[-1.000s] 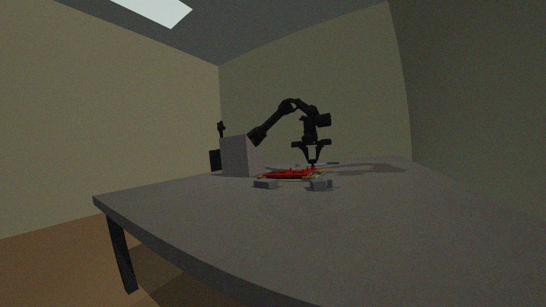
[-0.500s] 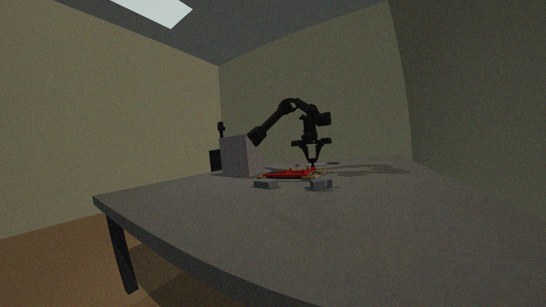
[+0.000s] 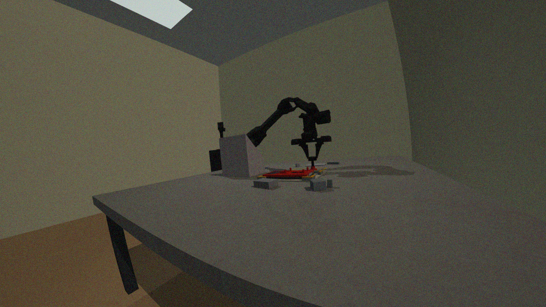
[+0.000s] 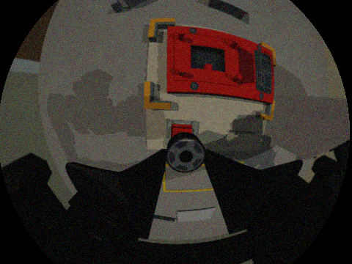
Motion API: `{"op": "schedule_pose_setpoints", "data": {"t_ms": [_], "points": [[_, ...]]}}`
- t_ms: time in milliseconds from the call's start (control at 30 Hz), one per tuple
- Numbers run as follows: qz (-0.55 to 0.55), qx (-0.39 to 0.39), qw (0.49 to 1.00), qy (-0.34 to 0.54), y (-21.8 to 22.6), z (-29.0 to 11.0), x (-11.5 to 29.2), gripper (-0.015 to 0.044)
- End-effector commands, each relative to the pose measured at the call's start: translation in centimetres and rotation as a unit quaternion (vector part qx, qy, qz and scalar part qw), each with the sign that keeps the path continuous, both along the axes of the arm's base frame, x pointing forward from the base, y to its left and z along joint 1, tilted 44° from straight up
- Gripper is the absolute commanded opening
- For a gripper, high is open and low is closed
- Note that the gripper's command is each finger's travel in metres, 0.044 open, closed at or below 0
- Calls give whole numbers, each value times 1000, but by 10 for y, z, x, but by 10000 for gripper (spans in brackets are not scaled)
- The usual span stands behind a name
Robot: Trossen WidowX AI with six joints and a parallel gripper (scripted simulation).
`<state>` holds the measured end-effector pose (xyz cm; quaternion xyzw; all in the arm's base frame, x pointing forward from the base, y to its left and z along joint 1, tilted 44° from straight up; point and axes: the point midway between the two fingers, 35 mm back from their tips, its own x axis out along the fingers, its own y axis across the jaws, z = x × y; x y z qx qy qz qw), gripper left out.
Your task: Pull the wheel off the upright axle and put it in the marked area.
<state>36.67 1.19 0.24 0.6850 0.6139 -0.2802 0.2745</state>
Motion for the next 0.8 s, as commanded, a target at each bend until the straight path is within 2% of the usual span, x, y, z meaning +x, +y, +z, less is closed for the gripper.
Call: {"op": "schedule_pose_setpoints", "data": {"t_ms": [0,433,767], "points": [[1,-2,1000,-4,-1,3,0,0],[1,-1,1000,-4,-5,6,0,0],[1,-2,1000,-3,-29,29,-7,0]]}}
